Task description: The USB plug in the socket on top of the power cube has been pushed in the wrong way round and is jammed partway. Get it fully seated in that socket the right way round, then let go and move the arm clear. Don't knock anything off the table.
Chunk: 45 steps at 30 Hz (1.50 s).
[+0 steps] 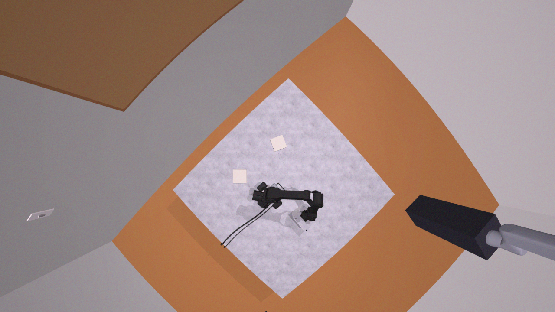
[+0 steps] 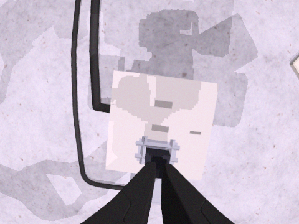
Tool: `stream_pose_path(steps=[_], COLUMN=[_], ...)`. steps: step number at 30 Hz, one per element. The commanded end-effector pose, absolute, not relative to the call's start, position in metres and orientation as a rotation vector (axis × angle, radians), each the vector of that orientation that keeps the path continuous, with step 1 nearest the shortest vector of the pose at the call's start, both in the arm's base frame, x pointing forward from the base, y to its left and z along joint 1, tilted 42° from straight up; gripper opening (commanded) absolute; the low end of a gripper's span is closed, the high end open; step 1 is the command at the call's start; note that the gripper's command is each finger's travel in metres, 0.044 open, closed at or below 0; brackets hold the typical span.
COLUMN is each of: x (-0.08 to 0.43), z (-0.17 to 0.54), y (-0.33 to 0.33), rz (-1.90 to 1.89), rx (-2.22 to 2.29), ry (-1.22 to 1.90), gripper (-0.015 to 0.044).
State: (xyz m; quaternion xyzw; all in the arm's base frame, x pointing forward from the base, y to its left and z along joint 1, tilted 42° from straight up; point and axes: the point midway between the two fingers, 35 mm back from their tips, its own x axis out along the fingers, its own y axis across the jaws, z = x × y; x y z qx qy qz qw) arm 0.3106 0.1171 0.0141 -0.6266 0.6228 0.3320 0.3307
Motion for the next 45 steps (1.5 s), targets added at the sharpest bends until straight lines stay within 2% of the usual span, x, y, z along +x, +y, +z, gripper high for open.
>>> stream_pose_path(steps=[1, 45], x=[0.3110, 0.3110], z=[0.0140, 0.0101], y=[0.1165, 0.1130], rz=[0.869, 0.869], rx=[-1.643, -1.643], ry=[1.626, 1.626], gripper=[0.0000, 0.0000])
